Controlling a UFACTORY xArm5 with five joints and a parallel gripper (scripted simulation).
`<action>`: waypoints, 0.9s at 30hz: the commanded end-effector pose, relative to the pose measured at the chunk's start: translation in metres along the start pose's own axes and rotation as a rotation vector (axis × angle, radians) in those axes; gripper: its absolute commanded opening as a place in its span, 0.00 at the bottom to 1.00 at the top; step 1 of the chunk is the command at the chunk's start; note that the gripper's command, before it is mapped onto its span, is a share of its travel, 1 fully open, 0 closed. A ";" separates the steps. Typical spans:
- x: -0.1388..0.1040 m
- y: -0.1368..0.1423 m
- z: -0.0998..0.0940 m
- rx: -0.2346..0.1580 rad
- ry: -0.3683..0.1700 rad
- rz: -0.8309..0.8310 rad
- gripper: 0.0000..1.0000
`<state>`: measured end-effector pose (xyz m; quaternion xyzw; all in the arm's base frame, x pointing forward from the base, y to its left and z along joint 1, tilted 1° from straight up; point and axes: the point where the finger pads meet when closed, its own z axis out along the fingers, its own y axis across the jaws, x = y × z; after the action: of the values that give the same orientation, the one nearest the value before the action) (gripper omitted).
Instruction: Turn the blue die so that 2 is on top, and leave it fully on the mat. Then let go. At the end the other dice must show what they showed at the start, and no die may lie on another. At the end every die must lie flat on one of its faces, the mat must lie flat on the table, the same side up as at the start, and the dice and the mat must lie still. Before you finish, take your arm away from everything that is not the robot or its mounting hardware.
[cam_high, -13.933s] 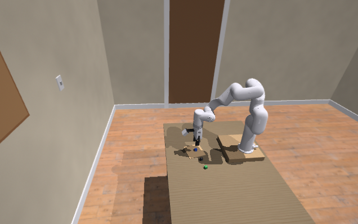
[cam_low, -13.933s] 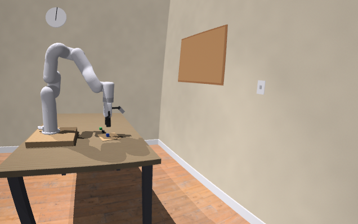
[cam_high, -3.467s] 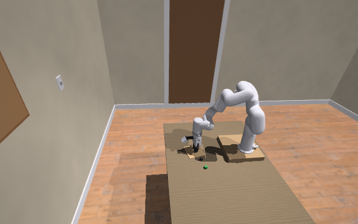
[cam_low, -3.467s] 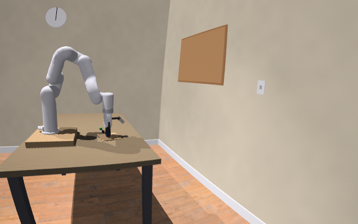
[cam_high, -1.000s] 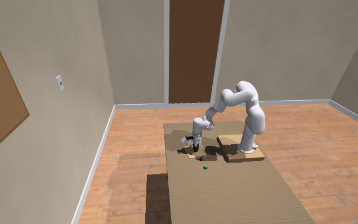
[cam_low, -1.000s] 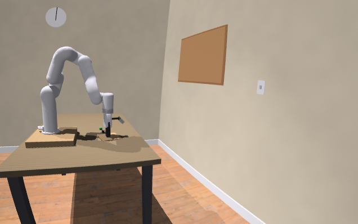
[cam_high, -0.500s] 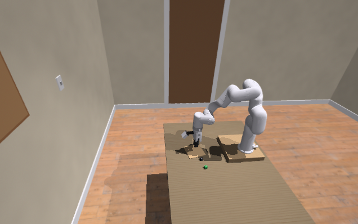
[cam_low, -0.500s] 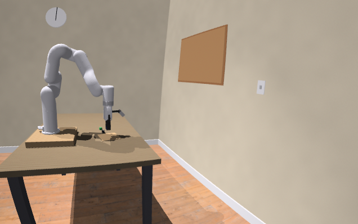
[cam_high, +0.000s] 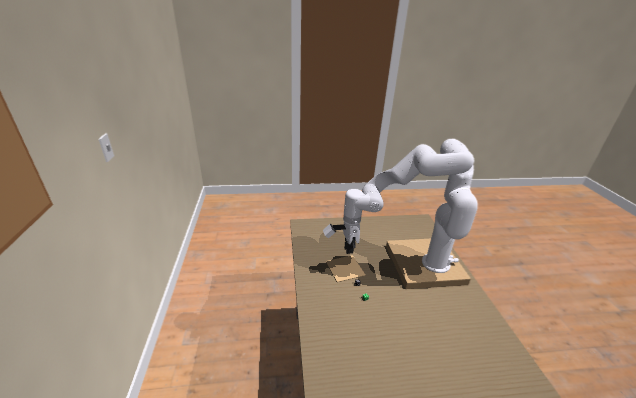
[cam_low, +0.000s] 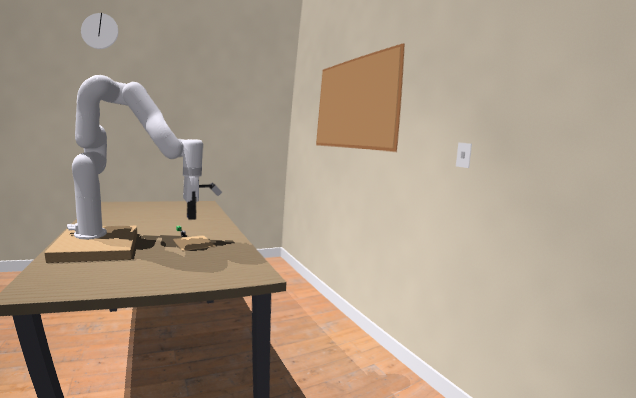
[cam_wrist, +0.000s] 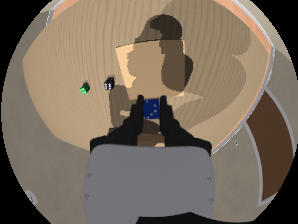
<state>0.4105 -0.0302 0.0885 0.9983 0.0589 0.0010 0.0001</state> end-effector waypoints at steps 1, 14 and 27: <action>0.001 0.000 -0.002 -0.001 0.004 0.000 0.15; 0.017 0.003 0.007 -0.001 0.007 0.188 0.15; 0.015 0.003 0.008 -0.023 0.231 0.186 0.15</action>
<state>0.4245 -0.0308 0.0798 0.9972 -0.0345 0.0660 0.0025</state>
